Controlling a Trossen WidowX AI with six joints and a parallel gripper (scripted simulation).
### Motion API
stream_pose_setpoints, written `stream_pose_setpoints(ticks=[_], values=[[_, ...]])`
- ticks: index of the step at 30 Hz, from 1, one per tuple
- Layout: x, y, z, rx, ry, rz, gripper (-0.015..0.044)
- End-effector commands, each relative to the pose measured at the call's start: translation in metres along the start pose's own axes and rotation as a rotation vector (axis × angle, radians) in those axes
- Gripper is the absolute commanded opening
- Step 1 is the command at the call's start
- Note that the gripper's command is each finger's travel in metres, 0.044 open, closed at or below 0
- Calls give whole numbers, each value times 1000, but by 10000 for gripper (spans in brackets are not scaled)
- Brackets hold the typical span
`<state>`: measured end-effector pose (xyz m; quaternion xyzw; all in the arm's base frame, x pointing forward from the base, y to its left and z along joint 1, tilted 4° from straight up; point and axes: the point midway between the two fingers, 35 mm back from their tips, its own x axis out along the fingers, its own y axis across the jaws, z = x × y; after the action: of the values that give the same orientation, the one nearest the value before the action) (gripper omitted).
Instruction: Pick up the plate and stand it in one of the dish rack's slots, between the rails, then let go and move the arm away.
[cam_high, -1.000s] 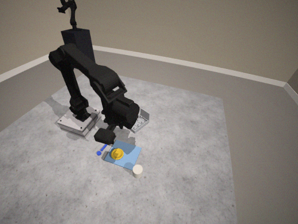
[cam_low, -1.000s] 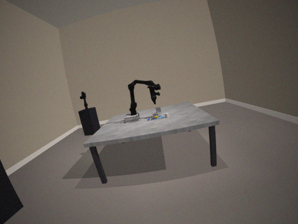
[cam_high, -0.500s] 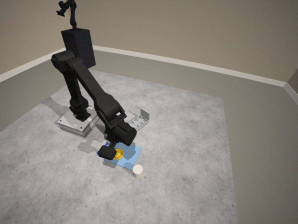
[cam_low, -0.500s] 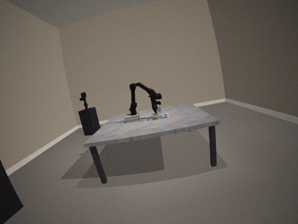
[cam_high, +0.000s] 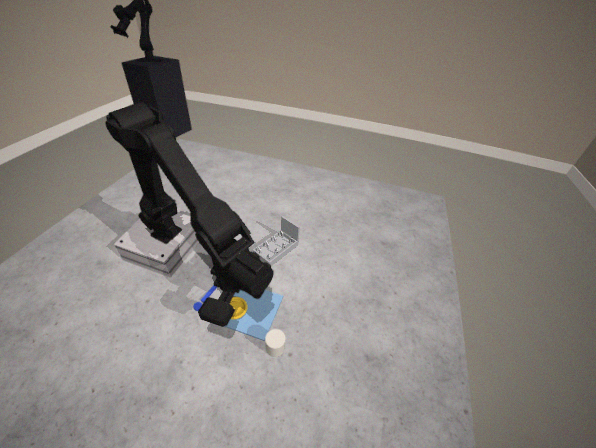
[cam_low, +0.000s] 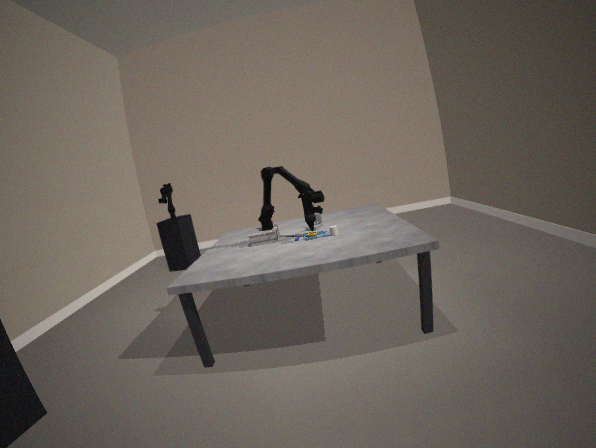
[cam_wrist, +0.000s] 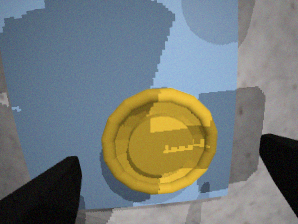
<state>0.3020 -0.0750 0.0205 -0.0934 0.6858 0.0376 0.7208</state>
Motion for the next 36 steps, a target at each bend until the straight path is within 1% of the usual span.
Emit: stream_pose_setpoints(ticks=[1, 19, 21, 27, 36], values=[[9, 2, -4, -6, 11, 4, 400], [36, 3, -8, -6, 11, 4, 400], [36, 3, -8, -6, 11, 4, 348], [36, 3, -8, -6, 11, 4, 346], [36, 3, -8, -6, 11, 4, 286]])
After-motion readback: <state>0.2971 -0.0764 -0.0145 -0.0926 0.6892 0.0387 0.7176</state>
